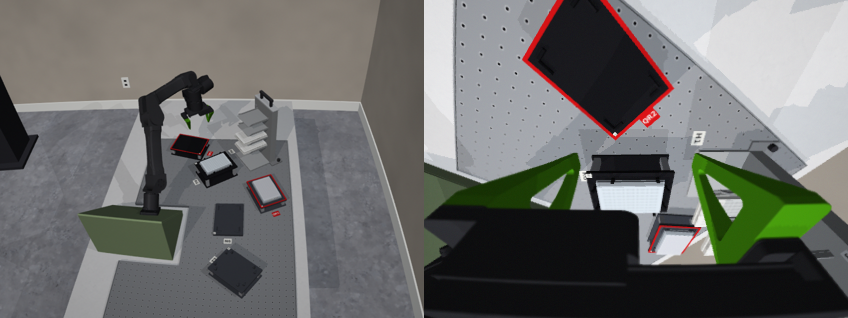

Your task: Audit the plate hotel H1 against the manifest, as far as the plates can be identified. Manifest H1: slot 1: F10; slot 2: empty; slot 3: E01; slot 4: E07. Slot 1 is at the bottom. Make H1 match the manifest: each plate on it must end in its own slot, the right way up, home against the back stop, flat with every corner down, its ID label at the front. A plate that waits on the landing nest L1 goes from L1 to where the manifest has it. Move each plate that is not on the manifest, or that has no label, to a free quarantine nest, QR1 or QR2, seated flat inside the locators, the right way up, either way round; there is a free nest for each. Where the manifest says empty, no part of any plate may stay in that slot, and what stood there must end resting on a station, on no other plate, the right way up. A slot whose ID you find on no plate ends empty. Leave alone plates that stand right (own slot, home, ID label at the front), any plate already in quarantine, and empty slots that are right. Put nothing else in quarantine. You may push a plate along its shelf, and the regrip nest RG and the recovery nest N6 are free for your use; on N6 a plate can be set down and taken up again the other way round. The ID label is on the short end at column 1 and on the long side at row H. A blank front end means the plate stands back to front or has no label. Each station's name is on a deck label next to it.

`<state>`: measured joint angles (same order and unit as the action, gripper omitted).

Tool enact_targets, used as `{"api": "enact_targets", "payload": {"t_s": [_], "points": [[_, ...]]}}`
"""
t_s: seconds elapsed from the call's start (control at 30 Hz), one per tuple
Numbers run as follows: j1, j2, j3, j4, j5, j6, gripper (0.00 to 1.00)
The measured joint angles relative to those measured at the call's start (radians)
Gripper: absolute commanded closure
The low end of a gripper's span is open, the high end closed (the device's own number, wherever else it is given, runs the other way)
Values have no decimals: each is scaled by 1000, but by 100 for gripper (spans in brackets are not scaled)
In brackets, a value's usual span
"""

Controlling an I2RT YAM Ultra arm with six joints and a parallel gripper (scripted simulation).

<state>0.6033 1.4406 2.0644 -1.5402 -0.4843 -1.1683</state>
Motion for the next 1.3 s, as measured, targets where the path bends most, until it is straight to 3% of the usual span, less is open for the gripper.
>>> {"api": "enact_targets", "payload": {"t_s": [0.13,1.3], "points": [[-15,8,37,-14,-9,-14,0],[-19,13,38,-29,-9,-19,0]]}}
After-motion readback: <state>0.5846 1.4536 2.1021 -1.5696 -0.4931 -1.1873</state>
